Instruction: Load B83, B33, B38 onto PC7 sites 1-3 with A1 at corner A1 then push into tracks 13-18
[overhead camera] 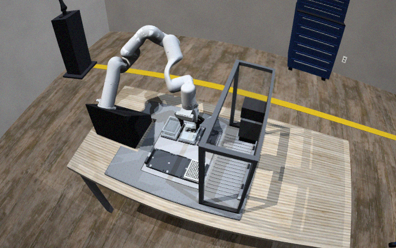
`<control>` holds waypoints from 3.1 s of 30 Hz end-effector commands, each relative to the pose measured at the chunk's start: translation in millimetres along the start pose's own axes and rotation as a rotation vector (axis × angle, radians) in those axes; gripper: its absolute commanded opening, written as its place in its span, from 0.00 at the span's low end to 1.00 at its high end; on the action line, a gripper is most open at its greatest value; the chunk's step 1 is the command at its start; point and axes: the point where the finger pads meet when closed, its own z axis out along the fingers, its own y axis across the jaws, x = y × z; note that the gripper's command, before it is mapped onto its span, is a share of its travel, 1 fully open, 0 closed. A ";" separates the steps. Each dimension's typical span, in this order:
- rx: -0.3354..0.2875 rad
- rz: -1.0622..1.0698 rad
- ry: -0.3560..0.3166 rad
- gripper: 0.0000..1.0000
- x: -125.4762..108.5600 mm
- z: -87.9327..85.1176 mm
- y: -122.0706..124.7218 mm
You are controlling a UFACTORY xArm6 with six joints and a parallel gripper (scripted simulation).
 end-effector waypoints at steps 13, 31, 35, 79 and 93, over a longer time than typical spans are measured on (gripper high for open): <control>0.003 -0.001 0.000 1.00 0.0 22.3 -1.3; 0.003 -0.001 0.000 1.00 0.0 29.1 -1.3; 0.003 -0.001 0.000 1.00 0.0 31.7 -1.3; 0.003 -0.001 0.000 1.00 0.0 49.1 -1.4; 0.003 -0.001 0.001 0.00 0.0 48.5 -1.3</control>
